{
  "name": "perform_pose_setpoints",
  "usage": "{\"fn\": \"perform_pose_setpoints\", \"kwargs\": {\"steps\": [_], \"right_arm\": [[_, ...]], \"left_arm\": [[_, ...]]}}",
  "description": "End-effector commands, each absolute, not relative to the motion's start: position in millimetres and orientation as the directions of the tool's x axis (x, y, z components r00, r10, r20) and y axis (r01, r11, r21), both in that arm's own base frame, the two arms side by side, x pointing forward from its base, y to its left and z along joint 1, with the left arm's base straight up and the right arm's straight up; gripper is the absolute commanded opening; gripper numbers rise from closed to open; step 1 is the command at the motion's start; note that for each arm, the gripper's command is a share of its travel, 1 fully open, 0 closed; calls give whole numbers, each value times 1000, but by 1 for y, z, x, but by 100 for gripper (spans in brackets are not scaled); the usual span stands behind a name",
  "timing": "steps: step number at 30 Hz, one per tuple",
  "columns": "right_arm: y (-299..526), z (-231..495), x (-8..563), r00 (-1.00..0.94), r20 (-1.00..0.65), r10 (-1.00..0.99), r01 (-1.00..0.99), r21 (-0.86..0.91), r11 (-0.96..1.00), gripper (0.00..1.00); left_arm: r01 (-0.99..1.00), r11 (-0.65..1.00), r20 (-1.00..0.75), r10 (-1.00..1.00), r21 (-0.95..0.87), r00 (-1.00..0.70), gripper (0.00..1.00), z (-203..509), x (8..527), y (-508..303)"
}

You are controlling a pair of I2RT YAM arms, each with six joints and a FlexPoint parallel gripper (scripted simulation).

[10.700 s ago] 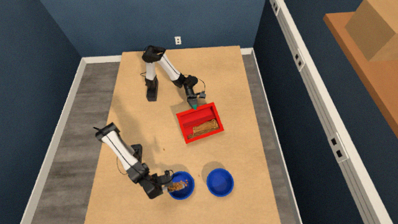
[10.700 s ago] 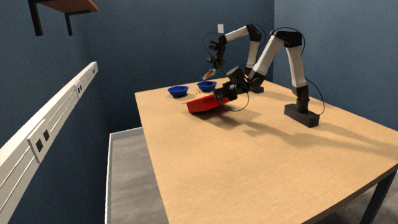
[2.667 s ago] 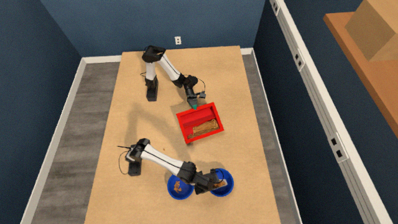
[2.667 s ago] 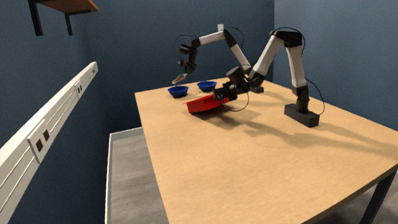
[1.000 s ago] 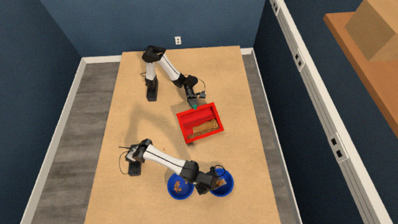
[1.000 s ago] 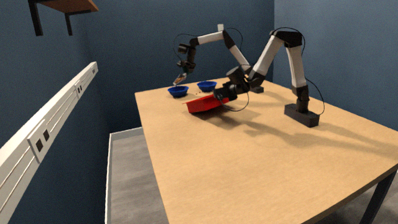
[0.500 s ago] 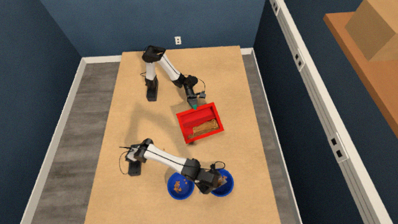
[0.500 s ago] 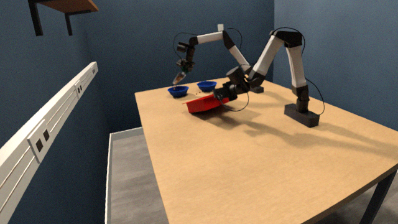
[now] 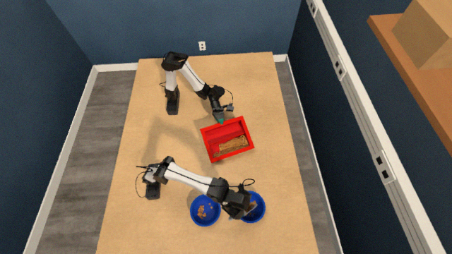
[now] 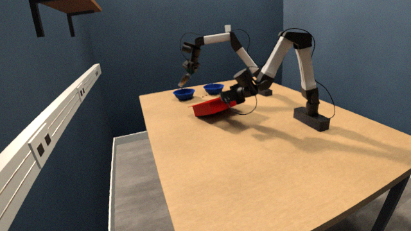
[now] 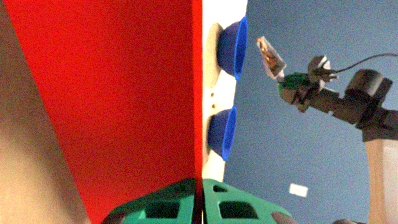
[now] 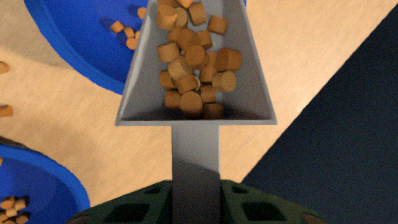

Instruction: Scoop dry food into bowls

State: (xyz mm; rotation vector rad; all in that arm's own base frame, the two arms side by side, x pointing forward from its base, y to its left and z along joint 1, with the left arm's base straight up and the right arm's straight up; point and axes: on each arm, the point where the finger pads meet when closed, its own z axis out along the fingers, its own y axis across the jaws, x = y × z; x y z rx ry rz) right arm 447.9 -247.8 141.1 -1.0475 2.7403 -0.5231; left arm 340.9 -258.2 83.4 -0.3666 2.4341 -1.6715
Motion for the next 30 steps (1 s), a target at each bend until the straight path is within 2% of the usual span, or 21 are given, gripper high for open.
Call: {"fn": "perform_pose_setpoints", "kwargs": {"steps": [1,8,27,30], "right_arm": [[-255,154,459,-716,-6,-698,-628,-432,648,0],[-259,157,457,-721,-9,-693,-619,-439,651,0],[-231,173,452,-728,130,-673,-620,-544,566,0],[-248,159,460,-721,68,-690,-624,-496,603,0]], "left_arm": [[-66,334,-27,-266,-940,-964,0,88,341,-261],[-66,334,-27,-266,-940,-964,0,88,341,-261],[-66,334,-27,-266,-940,-964,0,88,341,-261],[-66,334,-27,-266,-940,-964,0,88,341,-261]]}}
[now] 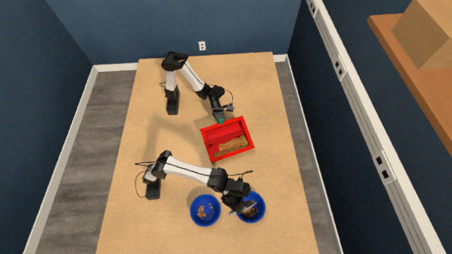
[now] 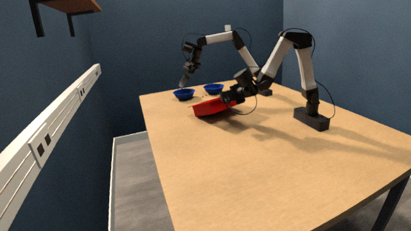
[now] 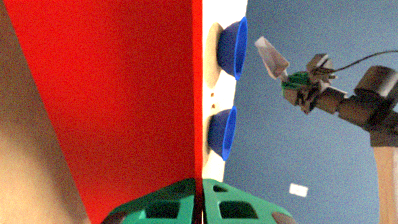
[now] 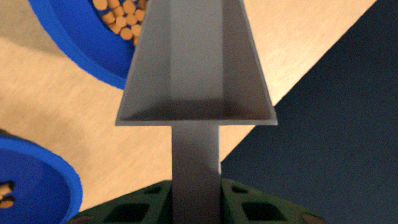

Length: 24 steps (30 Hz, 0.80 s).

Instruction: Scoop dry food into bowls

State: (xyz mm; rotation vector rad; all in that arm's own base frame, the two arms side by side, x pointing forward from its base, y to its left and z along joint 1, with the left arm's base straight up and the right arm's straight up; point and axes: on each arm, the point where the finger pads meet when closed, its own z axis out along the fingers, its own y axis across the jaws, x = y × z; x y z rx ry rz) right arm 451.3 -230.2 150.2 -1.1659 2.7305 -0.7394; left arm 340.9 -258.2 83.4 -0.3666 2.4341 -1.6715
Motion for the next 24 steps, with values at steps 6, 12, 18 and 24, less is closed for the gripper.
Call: {"fn": "perform_pose_setpoints", "kwargs": {"steps": [6,12,18,24], "right_arm": [[-259,151,455,-724,15,-690,-626,-436,647,0],[-252,152,458,-714,5,-700,-634,-428,644,0],[-258,150,454,-722,1,-692,-629,-419,655,0],[-251,149,457,-711,-4,-703,-639,-414,649,0]], "left_arm": [[-66,334,-27,-266,-940,-964,0,88,341,-261],[-66,334,-27,-266,-940,-964,0,88,341,-261],[-66,334,-27,-266,-940,-964,0,88,341,-261],[-66,334,-27,-266,-940,-964,0,88,341,-261]]}}
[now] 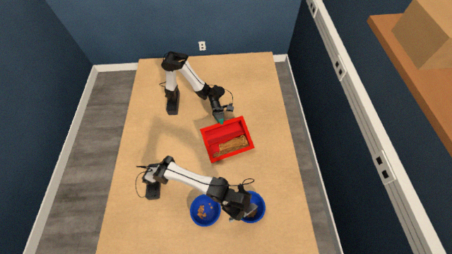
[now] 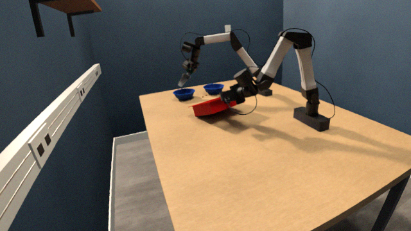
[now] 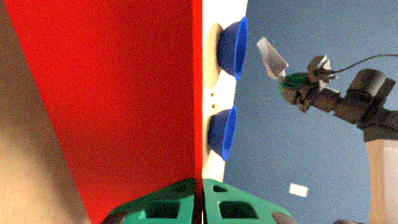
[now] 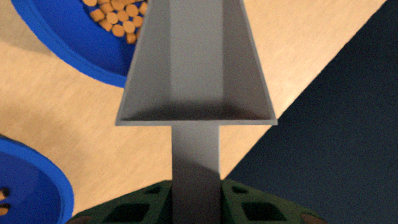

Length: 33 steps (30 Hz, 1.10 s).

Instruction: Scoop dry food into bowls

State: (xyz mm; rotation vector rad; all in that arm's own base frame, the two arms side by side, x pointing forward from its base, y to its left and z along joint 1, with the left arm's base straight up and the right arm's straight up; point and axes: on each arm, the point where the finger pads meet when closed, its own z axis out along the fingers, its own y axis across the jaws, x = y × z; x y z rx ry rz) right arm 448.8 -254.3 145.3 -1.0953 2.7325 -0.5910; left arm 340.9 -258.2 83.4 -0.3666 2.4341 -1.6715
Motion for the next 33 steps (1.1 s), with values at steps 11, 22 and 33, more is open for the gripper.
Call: {"fn": "perform_pose_setpoints", "kwargs": {"steps": [11,22,33], "right_arm": [[-256,170,453,-719,-24,-695,-614,-449,650,0],[-248,156,442,-791,-104,-603,-527,-386,757,0],[-237,134,424,-906,-267,-328,-276,-214,937,0]], "left_arm": [[-66,334,-27,-266,-940,-964,0,88,341,-261],[-66,334,-27,-266,-940,-964,0,88,341,-261],[-66,334,-27,-266,-940,-964,0,88,341,-261]]}}
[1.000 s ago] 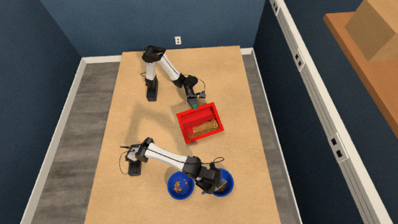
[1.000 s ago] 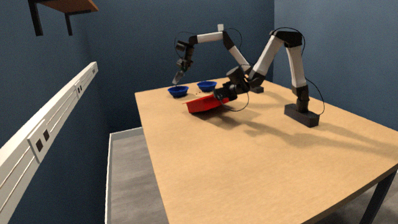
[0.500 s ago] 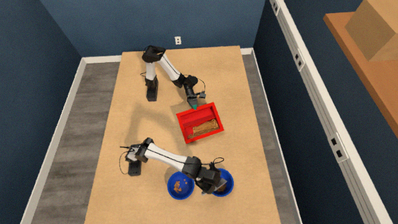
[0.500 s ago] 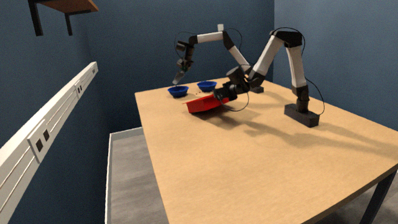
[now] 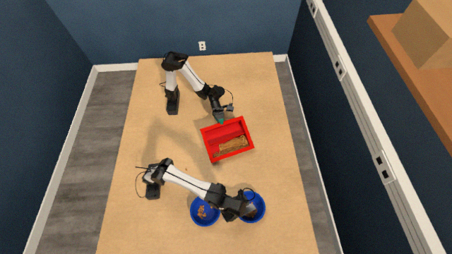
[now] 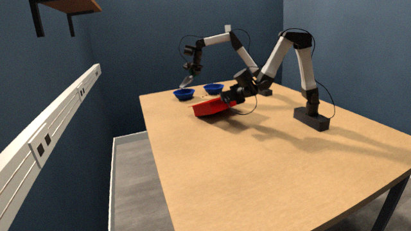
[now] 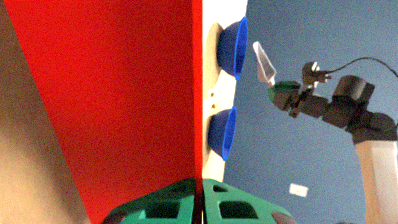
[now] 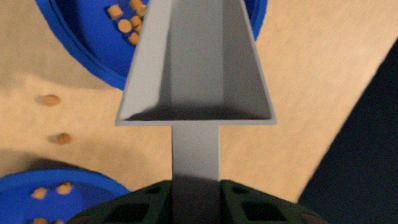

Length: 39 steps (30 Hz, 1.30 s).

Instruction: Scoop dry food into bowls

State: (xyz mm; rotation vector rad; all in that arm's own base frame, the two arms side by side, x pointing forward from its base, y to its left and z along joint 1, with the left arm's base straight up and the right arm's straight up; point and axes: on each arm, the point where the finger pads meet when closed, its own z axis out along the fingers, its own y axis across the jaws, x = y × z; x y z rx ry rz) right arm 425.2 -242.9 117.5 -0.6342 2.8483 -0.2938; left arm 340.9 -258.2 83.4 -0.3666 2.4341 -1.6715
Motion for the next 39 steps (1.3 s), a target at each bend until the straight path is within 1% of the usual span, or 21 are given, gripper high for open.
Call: {"fn": "perform_pose_setpoints", "kwargs": {"steps": [1,17,18,20,28,34,39], "right_arm": [[-237,134,424,-906,-268,-326,-274,-214,938,0],[-240,147,435,-893,-293,-341,-274,-247,929,0],[-236,133,423,-910,-288,-300,-246,-207,947,0],[-236,133,423,-910,-288,-300,-246,-207,947,0],[-218,116,417,-909,-410,-74,-40,-92,995,0],[-203,103,411,-869,-484,105,114,11,993,0],[-200,104,413,-869,-485,99,108,11,994,0]], "left_arm": [[-66,334,-27,-266,-940,-964,0,88,341,-261],[-66,334,-27,-266,-940,-964,0,88,341,-261],[-66,334,-27,-266,-940,-964,0,88,341,-261],[-66,334,-27,-266,-940,-964,0,88,341,-261],[-66,334,-27,-266,-940,-964,0,88,341,-261],[-66,334,-27,-266,-940,-964,0,88,341,-261],[-66,334,-27,-266,-940,-964,0,88,341,-261]]}}
